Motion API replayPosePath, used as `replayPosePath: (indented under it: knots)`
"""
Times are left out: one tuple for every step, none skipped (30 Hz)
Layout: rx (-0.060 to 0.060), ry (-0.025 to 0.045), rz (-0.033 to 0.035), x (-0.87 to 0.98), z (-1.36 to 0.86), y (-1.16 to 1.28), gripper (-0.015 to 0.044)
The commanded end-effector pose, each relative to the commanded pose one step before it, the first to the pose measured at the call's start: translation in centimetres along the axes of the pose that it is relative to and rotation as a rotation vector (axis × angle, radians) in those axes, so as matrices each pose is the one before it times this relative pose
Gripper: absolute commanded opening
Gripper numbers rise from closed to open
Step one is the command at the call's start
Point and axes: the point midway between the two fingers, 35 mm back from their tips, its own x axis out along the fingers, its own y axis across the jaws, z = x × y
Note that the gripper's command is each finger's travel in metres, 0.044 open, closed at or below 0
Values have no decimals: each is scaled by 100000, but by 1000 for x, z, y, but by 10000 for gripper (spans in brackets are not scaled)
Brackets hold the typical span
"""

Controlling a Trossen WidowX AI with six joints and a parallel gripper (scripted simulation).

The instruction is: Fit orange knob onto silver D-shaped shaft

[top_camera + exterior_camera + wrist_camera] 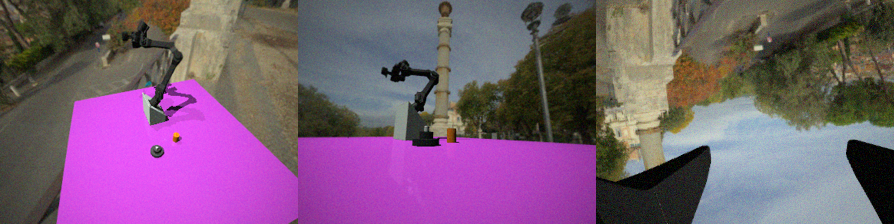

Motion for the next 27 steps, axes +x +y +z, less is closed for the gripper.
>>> replayPosePath:
  knots:
    - [0, 0, 0, 0, 0, 0, 426]
    - [-690, 258, -454, -199, -130, -75, 440]
    - [-2073, 792, -1351, -599, -387, -220, 440]
    - [-3651, 1419, -2377, -970, -611, -429, 440]
    - [-5460, 2074, -3703, -993, -604, -943, 440]
    - [-5794, 2284, -3934, -846, -557, -1129, 440]
    - [-5868, 2455, -3894, -805, -596, -1157, 440]
    - [-5883, 2609, -3786, -789, -652, -1144, 440]
    - [-5895, 2757, -3668, -775, -708, -1126, 440]
    - [-5908, 2898, -3545, -760, -763, -1105, 440]
    - [-5922, 3032, -3417, -745, -818, -1081, 440]
    - [-6626, 3564, -3669, -839, -969, -1184, 440]
    - [-6856, 3813, -3598, -841, -1059, -1176, 440]
    - [-6878, 3945, -3406, -815, -1119, -1127, 440]
    - [-6899, 4078, -3214, -793, -1181, -1080, 440]
    - [-6920, 4202, -3018, -771, -1242, -1031, 440]
    - [-6941, 4315, -2818, -748, -1299, -978, 440]
    - [-6963, 4417, -2616, -725, -1353, -922, 440]
    - [-6984, 4508, -2413, -702, -1404, -863, 440]
    - [-7006, 4587, -2208, -678, -1451, -802, 440]
    - [-7027, 4656, -2003, -654, -1495, -738, 440]
    - [-7352, 4706, -1827, -683, -1559, -686, 440]
    - [-7393, 4766, -1614, -660, -1600, -615, 440]
    - [-7418, 4805, -1398, -634, -1633, -541, 440]
    - [-7443, 4833, -1184, -609, -1661, -465, 440]
    - [-7467, 4851, -973, -584, -1685, -388, 440]
    - [-7490, 4858, -765, -558, -1705, -310, 440]
